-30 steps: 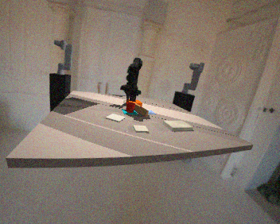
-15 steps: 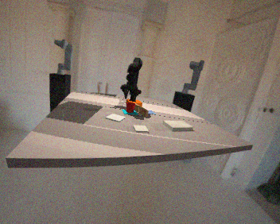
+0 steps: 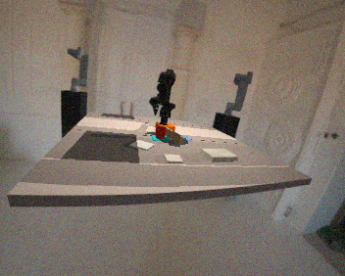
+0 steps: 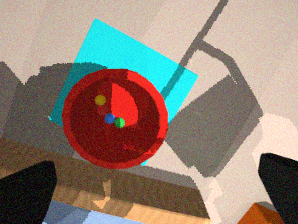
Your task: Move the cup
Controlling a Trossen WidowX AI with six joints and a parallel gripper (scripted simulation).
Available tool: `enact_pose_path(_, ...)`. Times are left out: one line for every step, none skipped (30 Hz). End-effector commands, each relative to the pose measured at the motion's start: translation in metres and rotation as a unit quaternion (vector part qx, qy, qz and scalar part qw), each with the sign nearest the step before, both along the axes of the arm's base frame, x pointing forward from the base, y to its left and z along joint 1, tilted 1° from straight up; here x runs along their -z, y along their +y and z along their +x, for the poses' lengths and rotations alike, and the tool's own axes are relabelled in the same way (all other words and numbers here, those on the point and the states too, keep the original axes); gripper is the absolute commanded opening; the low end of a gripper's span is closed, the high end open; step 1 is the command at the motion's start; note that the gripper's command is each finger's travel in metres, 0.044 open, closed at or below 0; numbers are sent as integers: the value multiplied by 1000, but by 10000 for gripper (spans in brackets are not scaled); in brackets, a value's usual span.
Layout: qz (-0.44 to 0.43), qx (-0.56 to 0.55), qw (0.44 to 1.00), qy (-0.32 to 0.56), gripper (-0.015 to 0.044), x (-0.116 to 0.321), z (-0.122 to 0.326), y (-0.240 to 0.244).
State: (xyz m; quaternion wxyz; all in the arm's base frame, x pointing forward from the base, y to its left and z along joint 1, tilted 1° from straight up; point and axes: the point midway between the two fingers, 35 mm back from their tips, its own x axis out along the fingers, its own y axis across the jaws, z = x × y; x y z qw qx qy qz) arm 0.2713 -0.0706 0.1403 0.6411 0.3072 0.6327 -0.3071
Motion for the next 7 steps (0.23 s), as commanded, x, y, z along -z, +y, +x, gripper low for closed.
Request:
enact_pose_path(-3,3,1000,-5,440,-16,-1,0)
enact_pose_path(-3,3,1000,-5,440,-17,-1,0)
enact_pose_path(-3,3,1000,-5,440,-17,0,1)
enact_pose_path(-3,3,1000,-5,440,-17,0,1)
enact_pose_path(-3,3,1000,-5,440,-17,0,1)
enact_pose_path(-3,3,1000,-5,440,-17,1,1)
enact_pose_path(-1,0,1000,-4,440,-12,1,1)
